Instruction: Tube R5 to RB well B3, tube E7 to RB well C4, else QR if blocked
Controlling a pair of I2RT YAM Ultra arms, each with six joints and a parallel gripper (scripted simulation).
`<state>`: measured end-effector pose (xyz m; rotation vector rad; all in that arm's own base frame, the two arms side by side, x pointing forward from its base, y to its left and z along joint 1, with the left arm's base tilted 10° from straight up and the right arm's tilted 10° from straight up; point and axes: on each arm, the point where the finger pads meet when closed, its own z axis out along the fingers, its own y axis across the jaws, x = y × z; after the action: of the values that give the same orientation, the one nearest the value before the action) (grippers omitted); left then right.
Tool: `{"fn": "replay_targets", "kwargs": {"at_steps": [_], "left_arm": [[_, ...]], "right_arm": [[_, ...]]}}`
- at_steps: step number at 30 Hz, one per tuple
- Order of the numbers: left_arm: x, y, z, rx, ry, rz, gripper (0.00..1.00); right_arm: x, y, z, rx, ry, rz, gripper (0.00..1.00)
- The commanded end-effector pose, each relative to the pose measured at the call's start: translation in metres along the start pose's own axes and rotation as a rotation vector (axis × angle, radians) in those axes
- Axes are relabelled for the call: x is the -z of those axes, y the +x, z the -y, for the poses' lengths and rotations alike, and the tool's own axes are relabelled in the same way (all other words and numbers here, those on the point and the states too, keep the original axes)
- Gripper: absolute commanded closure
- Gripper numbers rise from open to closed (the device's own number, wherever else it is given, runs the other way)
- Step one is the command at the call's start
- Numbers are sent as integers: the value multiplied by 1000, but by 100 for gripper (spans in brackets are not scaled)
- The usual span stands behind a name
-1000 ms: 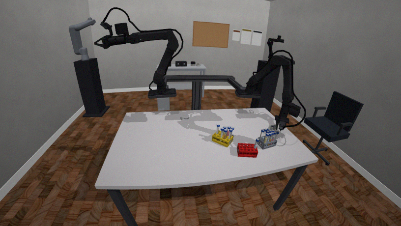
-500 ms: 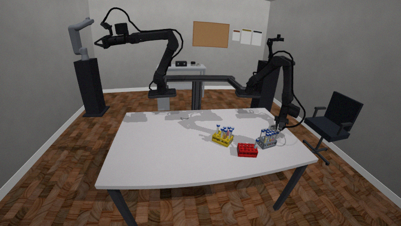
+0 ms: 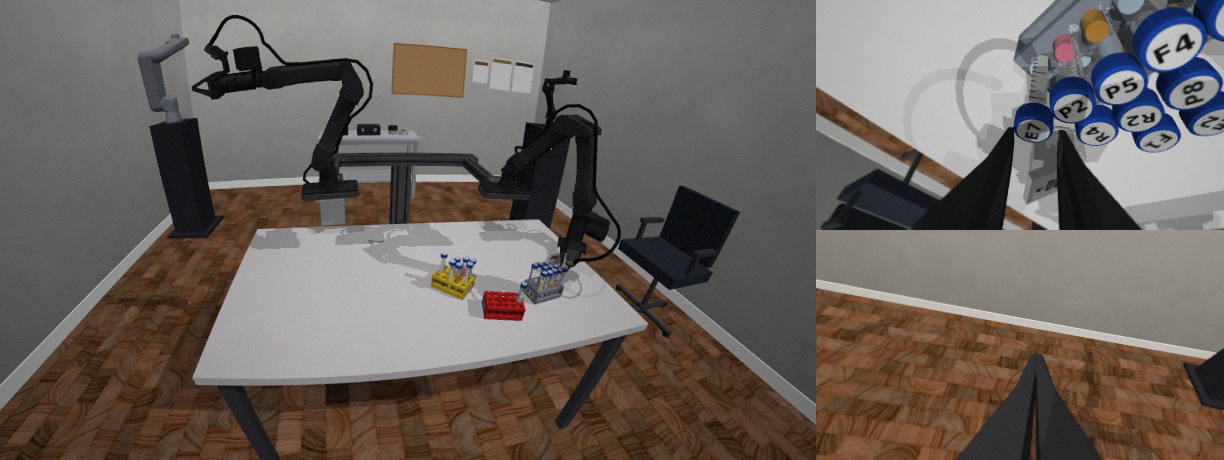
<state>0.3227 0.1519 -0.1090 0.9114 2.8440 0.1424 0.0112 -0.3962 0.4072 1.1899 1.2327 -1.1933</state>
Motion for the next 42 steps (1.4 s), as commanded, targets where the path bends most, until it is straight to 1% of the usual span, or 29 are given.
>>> {"fn": "replay_targets", "kwargs": {"at_steps": [1, 7, 18, 19, 27, 28, 42], "left_arm": [[-5, -2, 4, -1, 6, 5, 70], [-4, -8, -8, -1, -15, 16, 70], [-7, -8, -10, 3, -17, 16, 70], [-4, -3, -5, 2, -7, 7, 70], [-4, -3, -5, 2, -7, 7, 70], [-4, -3, -5, 2, -7, 7, 100], [-4, -3, -5, 2, -7, 7, 100]], "right_arm": [[12, -25, 8, -8, 22, 50, 100], [12, -25, 8, -8, 22, 50, 100], [12, -25, 8, -8, 22, 50, 100], [12, -25, 8, -8, 22, 50, 100], [12, -25, 8, -8, 22, 50, 100], [12, -25, 8, -8, 22, 50, 100], [12, -25, 8, -8, 22, 50, 100]]}}
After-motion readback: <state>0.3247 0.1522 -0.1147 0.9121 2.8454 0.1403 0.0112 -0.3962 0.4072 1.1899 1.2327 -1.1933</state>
